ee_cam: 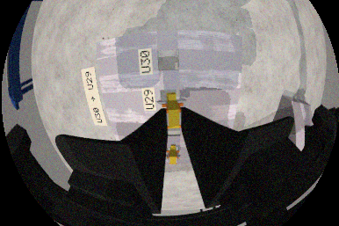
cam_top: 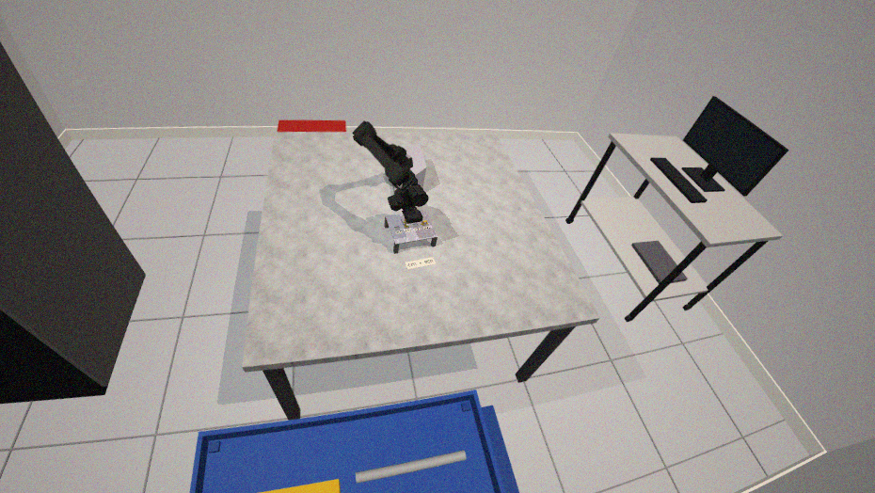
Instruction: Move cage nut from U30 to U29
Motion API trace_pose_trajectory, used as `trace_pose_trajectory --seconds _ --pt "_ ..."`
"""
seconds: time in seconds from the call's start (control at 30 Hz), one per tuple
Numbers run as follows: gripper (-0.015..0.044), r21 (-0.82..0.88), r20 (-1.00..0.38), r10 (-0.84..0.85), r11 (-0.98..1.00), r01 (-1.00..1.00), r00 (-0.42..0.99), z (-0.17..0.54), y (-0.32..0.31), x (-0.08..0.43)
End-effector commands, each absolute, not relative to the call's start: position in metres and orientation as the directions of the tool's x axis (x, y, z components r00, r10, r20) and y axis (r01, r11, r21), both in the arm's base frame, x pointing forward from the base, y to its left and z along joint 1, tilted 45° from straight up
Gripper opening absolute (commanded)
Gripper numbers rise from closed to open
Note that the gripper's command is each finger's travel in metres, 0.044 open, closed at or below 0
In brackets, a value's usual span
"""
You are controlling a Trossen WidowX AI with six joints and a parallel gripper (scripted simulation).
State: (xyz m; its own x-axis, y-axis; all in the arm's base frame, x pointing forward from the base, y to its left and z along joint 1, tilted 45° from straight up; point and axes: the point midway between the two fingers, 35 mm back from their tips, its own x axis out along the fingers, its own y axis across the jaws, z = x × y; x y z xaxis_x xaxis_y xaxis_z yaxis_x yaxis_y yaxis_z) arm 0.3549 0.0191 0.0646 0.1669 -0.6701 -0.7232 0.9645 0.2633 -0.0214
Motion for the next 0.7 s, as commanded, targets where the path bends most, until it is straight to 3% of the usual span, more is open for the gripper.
trace_pose_trajectory --seconds 0.0,0.67 --pt "0.0027 -0.029 -0.723 -0.671 0.264 0.964 0.162 0.0591 0.0135 0.3543" --pt "0.0027 -0.031 -0.722 -0.673 0.262 0.965 0.159 0.0561 0.0107 0.3548"
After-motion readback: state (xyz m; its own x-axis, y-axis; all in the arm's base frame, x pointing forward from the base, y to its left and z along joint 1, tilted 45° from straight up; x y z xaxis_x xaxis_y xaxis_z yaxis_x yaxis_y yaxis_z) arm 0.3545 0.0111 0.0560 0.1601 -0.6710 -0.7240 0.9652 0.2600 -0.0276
